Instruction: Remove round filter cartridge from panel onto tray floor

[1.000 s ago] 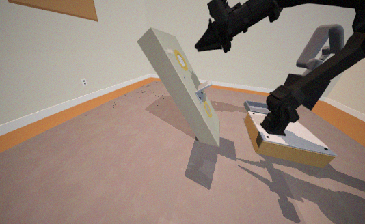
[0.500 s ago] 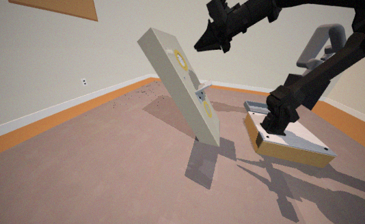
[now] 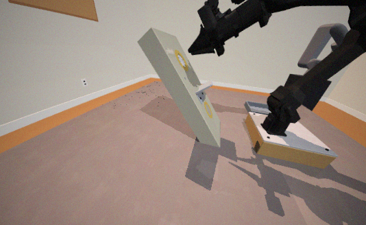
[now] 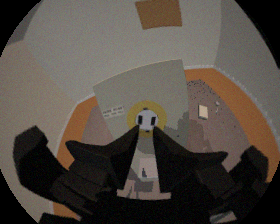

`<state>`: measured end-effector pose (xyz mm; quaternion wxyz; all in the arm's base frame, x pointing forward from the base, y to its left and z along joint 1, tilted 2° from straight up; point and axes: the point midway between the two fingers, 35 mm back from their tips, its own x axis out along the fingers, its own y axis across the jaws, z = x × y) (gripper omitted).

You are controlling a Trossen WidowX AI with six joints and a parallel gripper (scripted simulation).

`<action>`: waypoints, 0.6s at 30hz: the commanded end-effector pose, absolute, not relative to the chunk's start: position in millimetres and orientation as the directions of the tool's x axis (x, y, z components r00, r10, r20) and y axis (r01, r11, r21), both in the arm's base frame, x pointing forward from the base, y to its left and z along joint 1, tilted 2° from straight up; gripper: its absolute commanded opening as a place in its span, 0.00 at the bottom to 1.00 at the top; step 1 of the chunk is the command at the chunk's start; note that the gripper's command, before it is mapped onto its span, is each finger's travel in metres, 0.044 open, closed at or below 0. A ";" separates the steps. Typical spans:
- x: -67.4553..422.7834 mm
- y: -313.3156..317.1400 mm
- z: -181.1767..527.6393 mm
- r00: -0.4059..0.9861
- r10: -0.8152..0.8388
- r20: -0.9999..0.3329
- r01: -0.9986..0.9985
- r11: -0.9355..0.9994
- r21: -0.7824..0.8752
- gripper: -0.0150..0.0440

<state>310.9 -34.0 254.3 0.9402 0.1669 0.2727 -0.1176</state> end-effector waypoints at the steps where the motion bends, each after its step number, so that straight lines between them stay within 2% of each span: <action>1: 315.6 -34.5 245.8 0.817 -0.127 -0.563 0.313 0.918 0.246 0.42; 18: 333.6 -37.6 232.0 0.817 -0.128 -0.562 0.312 0.918 0.246 0.42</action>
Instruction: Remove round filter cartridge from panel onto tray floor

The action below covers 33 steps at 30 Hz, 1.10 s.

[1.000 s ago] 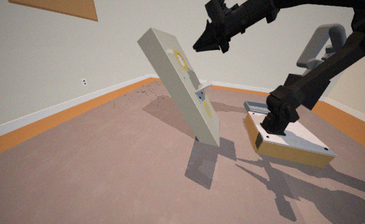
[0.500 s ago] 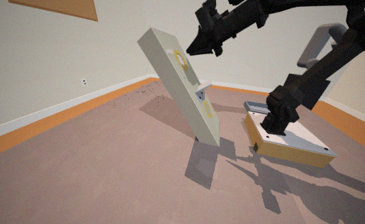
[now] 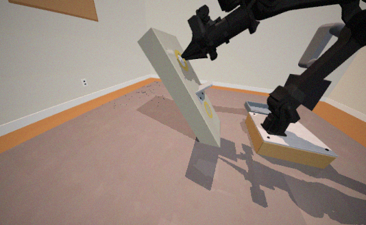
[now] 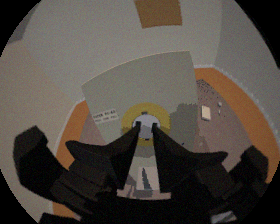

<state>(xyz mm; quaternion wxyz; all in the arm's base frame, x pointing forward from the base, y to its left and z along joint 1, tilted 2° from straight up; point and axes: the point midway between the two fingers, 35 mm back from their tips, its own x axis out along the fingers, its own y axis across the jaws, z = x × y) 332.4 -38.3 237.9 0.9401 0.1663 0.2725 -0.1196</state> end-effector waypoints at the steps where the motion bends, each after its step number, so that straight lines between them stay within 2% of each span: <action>1: 333.6 -37.6 232.0 0.817 -0.128 -0.562 0.312 0.918 0.246 0.42; 33: 333.4 -37.1 231.6 0.817 -0.128 -0.562 0.312 0.918 0.246 0.42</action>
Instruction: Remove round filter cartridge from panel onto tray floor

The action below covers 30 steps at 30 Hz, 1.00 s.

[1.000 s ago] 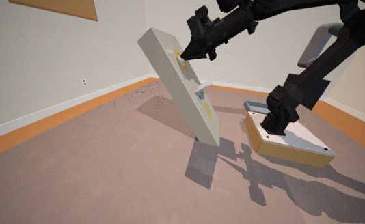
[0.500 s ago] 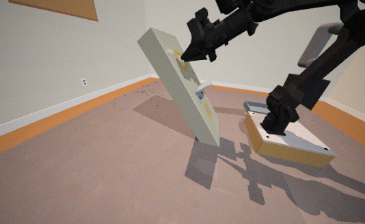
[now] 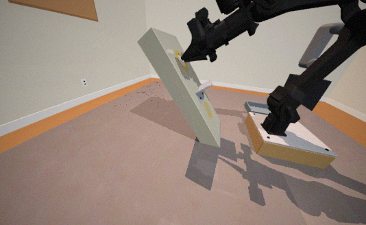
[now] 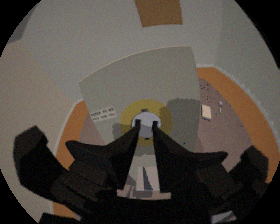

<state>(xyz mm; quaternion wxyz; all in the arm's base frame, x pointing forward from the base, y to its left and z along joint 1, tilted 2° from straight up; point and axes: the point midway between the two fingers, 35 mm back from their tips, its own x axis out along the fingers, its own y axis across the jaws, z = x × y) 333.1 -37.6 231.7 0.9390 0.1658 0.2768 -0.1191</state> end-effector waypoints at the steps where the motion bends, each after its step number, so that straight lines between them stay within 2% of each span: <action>1: 333.5 -37.1 231.7 0.817 -0.128 -0.562 0.312 0.918 0.246 0.42; 30: 338.6 -37.6 229.3 0.818 -0.128 -0.561 0.312 0.918 0.246 0.42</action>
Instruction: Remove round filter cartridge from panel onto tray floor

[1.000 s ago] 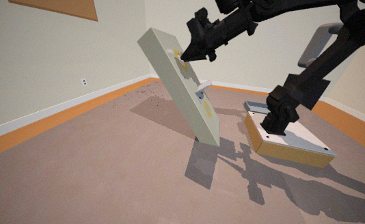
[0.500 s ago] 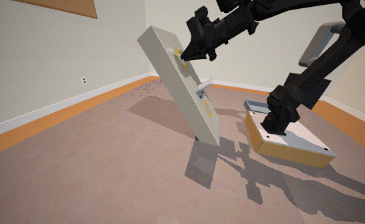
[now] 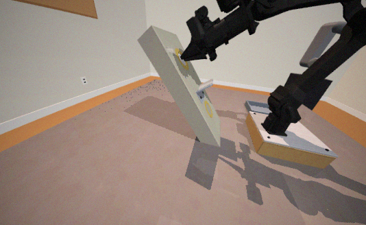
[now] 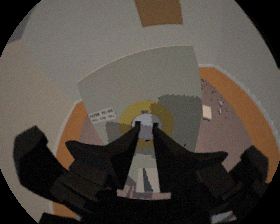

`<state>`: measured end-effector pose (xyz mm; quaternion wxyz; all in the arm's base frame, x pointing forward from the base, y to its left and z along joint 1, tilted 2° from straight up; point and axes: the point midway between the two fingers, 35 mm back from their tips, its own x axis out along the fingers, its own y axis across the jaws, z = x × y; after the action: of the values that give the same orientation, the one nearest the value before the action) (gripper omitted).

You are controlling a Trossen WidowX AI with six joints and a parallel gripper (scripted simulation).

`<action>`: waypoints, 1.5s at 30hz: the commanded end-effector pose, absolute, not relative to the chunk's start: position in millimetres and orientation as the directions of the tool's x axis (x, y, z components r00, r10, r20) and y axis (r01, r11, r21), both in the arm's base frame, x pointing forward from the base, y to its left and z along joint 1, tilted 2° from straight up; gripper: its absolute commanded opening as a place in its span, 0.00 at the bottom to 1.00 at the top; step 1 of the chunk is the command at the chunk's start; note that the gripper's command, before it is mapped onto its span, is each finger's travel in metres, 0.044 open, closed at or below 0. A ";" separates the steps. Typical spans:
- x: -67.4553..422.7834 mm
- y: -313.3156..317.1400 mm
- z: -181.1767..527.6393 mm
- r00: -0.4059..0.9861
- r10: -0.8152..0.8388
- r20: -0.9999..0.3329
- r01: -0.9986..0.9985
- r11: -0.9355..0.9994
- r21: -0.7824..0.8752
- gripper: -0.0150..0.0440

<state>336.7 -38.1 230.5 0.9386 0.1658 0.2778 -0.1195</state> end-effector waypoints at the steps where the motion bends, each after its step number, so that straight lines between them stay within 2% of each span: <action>1: 339.2 -37.7 228.9 0.818 -0.128 -0.561 0.312 0.918 0.246 0.42; 45: 351.9 -39.7 220.4 0.818 -0.128 -0.561 0.312 0.918 0.246 0.42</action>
<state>347.5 -39.7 224.4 0.9391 0.1662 0.2762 -0.1190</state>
